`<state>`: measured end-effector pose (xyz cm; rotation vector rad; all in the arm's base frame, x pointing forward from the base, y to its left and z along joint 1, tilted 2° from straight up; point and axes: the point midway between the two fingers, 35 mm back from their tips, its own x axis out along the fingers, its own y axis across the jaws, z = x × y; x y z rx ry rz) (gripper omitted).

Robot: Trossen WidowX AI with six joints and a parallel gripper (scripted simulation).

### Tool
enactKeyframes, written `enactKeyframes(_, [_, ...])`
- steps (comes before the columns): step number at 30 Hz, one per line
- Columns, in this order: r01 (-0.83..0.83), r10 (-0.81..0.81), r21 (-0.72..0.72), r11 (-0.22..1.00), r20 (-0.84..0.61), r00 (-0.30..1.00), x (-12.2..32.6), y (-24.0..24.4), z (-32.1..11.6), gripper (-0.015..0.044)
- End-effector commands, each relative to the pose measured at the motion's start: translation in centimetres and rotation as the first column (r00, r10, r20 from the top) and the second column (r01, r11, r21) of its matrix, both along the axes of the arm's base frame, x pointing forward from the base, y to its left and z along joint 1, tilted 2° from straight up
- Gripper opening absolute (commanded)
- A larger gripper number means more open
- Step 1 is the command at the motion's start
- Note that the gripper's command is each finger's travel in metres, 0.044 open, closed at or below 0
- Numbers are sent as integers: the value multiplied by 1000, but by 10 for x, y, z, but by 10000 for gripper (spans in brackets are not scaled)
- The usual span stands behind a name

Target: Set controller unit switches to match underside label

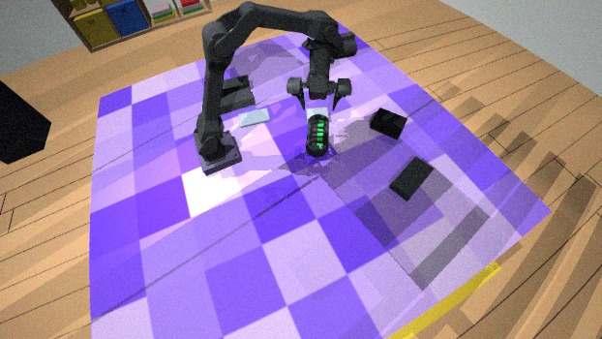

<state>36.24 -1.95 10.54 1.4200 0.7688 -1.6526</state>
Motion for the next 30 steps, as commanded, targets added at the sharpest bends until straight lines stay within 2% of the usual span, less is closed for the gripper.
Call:
enactKeyframes(1, [6, -6, -6, 1000, -3, 1000, 2, 1, -3, 440])
enactKeyframes(30, [6, -6, -6, 1000, -4, 1000, 4, -1, -50, 440])
